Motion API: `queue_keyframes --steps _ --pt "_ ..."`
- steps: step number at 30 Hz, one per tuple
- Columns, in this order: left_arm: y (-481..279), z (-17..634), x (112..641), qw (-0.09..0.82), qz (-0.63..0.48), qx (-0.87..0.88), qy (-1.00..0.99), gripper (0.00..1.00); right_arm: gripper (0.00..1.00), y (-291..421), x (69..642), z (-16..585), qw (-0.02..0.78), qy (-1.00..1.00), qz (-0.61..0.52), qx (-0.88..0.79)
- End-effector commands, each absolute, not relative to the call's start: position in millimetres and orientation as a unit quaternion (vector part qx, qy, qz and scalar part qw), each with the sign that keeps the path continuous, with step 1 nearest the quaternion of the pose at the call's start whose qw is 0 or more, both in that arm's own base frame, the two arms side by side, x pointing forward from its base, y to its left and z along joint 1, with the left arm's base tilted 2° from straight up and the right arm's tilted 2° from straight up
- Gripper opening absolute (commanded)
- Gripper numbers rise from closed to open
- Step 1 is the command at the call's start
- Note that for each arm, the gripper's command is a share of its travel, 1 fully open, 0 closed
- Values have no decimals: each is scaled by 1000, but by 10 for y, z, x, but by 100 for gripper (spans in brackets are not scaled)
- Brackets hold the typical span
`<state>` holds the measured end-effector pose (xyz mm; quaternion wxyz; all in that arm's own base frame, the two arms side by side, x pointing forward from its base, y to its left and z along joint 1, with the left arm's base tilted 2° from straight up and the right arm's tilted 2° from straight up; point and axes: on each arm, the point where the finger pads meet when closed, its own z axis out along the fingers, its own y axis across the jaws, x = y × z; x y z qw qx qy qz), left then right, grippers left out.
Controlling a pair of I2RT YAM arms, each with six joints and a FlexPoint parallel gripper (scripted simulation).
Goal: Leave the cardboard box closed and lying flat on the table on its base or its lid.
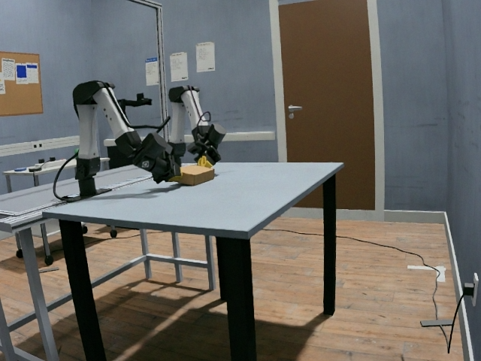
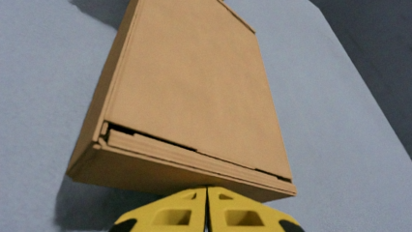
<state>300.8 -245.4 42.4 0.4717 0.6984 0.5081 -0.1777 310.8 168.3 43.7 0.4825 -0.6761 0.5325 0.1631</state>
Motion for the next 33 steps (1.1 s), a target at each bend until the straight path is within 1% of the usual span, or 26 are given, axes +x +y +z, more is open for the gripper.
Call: queue_keyframes --steps 1,33 --pt "-2569 433 2914 478 -193 703 490 0 0 1790 3041 508 494 512 176 -680" --pt "-2571 448 2897 483 -190 703 487 0 0 1787 2981 428 489 516 181 -679"
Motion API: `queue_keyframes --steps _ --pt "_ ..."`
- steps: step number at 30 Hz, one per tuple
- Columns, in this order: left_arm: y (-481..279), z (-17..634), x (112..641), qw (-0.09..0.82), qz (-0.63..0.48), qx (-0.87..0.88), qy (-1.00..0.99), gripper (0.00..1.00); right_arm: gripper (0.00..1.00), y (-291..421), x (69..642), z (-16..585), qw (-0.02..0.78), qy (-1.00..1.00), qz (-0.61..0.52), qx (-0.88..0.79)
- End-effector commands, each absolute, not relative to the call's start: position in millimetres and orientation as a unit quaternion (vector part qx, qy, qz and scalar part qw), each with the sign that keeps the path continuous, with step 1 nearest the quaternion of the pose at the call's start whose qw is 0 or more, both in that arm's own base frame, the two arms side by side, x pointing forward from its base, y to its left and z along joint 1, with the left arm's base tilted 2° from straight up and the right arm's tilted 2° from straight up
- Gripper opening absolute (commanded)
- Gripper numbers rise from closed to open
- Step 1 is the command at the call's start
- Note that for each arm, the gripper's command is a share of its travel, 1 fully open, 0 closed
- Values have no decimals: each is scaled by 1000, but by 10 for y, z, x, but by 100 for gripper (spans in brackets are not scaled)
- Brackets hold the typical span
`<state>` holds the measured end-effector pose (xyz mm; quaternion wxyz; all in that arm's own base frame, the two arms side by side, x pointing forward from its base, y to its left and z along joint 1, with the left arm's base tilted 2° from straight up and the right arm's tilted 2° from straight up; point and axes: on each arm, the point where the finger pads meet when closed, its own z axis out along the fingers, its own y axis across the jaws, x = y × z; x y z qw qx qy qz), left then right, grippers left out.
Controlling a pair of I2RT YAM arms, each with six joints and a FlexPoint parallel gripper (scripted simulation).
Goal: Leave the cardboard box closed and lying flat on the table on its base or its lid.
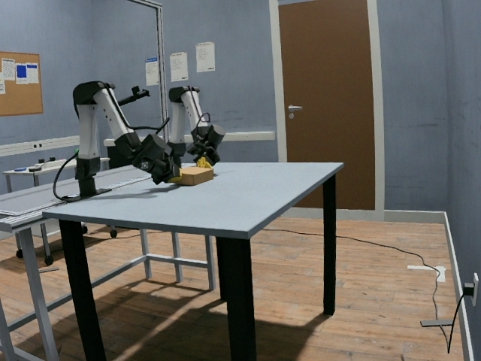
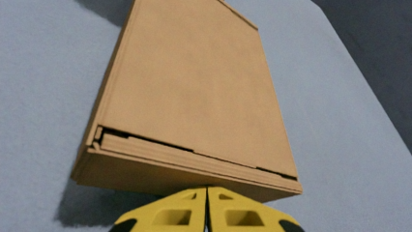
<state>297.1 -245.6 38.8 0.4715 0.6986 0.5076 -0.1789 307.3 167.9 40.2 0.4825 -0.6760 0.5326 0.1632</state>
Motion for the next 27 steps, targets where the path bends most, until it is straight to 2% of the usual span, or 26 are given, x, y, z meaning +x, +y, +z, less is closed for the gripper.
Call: queue_keyframes --steps 1,27 --pt "-2565 429 2881 481 -191 703 488 0 0 1791 3007 444 492 514 179 -680" --pt "-2563 352 2855 476 -194 703 492 0 0 1789 2959 351 485 520 185 -678"
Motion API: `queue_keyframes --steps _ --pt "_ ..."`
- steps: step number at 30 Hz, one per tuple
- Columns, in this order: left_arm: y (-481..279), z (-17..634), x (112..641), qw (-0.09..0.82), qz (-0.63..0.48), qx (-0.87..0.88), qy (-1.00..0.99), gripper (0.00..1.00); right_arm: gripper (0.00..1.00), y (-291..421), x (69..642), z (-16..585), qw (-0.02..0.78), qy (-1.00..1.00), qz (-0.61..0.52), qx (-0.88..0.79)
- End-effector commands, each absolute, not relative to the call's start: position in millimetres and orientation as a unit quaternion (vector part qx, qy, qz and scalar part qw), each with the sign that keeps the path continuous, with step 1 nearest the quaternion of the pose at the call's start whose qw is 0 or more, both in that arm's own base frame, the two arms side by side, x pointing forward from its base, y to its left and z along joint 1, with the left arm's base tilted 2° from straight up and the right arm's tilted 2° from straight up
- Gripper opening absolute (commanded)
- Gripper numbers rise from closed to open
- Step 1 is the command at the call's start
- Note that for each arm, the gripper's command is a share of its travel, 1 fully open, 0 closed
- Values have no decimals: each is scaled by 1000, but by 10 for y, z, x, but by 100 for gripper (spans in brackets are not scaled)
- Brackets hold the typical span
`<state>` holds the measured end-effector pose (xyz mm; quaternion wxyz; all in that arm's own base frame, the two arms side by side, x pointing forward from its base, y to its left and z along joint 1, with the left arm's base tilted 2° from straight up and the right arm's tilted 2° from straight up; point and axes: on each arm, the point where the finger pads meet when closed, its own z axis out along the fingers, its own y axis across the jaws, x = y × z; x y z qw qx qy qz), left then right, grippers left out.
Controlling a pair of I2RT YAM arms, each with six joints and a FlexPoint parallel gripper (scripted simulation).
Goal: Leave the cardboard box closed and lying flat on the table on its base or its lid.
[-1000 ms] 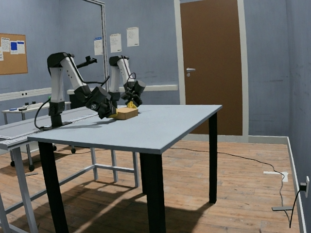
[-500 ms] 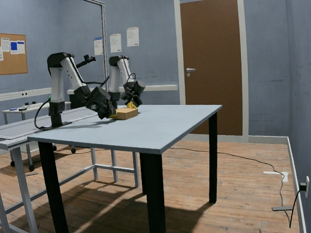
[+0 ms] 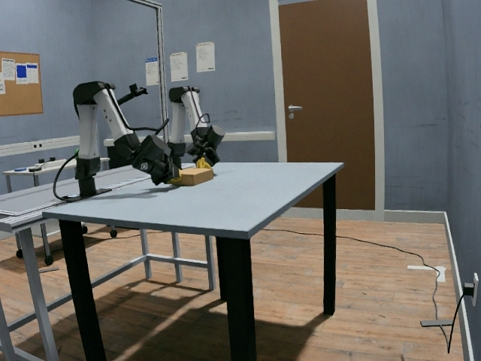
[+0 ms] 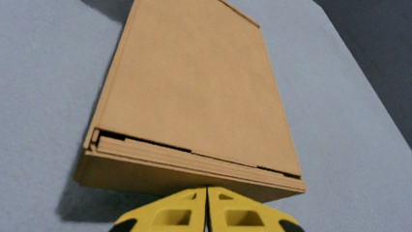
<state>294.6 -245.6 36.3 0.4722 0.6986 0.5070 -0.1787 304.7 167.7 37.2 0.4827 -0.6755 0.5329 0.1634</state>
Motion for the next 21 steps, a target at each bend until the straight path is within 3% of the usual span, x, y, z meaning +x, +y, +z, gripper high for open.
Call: queue_keyframes --steps 1,21 --pt "-2563 348 2853 476 -194 703 492 0 0 1789 2961 365 487 518 184 -679" --pt "-2562 353 2841 478 -193 703 490 0 0 1791 2962 369 489 516 181 -679"
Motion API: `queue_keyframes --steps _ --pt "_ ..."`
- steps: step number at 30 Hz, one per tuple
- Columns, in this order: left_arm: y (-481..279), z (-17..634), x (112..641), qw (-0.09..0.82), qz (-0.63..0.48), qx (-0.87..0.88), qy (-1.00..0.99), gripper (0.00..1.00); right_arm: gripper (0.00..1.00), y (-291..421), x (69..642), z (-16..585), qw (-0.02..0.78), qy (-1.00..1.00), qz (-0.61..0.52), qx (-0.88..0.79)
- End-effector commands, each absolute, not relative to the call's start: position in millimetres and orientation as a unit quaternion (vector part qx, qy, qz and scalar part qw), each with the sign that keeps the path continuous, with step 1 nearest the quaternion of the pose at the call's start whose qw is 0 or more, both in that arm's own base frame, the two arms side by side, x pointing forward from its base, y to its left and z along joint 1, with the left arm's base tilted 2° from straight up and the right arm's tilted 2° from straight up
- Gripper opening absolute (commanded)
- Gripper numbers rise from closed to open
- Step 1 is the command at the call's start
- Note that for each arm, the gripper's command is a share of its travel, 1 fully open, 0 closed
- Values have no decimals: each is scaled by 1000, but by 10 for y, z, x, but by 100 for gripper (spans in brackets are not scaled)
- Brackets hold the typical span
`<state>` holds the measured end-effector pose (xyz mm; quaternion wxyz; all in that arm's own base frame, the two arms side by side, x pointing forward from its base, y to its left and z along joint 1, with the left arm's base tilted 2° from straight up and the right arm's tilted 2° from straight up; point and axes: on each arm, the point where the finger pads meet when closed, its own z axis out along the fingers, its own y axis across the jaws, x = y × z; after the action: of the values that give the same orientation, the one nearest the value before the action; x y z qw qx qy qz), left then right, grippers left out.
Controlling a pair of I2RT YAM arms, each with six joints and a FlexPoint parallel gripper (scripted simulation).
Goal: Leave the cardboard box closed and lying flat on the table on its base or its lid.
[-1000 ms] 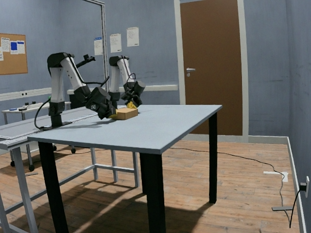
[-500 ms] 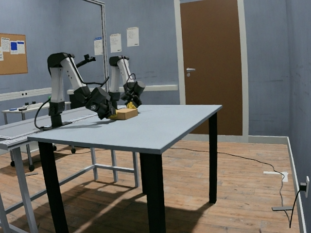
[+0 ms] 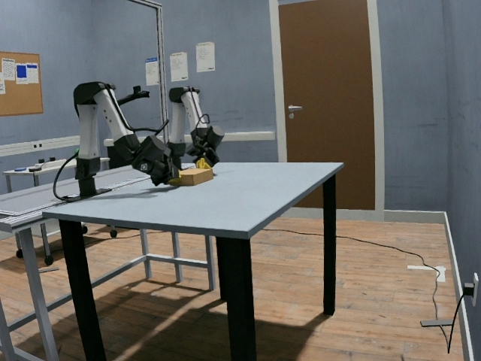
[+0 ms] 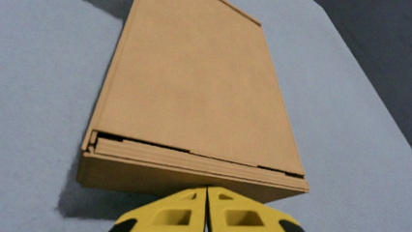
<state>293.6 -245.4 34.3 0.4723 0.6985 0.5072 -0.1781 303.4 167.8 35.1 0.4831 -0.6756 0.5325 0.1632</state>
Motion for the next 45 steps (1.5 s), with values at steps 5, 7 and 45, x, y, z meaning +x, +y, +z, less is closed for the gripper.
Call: queue_keyframes --steps 5,7,45 --pt "-2559 333 2834 476 -194 703 491 0 0 1790 2954 351 487 518 183 -679" --pt "-2558 335 2832 476 -194 703 491 0 0 1789 2948 337 486 519 184 -679" --pt "-2560 308 2838 475 -194 703 492 0 0 1787 2937 305 485 520 186 -678"
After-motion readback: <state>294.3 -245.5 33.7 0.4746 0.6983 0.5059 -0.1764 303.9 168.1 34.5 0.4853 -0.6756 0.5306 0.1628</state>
